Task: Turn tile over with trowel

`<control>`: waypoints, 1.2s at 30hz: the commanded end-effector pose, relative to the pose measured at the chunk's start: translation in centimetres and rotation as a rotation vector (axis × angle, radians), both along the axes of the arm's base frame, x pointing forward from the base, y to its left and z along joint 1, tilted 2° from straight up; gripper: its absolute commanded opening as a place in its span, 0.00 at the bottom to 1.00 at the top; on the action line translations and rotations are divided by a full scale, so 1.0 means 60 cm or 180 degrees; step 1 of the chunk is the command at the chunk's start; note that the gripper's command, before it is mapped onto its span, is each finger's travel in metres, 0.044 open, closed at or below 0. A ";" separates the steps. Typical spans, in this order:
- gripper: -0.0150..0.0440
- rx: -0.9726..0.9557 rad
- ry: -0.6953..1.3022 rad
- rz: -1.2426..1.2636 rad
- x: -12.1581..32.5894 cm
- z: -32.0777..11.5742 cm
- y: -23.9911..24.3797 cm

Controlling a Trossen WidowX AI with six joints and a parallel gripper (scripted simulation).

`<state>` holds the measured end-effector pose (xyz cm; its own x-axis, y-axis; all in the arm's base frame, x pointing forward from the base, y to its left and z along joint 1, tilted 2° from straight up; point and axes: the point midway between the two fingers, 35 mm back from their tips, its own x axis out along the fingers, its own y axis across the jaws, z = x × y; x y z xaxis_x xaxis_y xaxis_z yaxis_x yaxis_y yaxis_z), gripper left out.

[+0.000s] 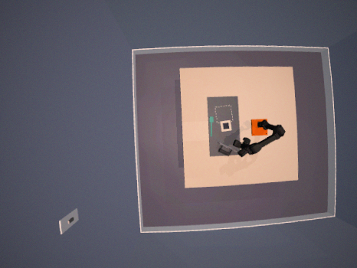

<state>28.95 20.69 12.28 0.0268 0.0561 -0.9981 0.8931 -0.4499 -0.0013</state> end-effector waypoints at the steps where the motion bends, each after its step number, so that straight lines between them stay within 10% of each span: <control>1: 0.42 -0.0010 0.0000 0.0013 0.000 0.006 0.000; 36: 0.42 -0.0116 -0.0225 0.3796 0.033 0.016 0.052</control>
<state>30.69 23.53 13.22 0.0298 0.0582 -0.9979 0.8035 0.5924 0.0585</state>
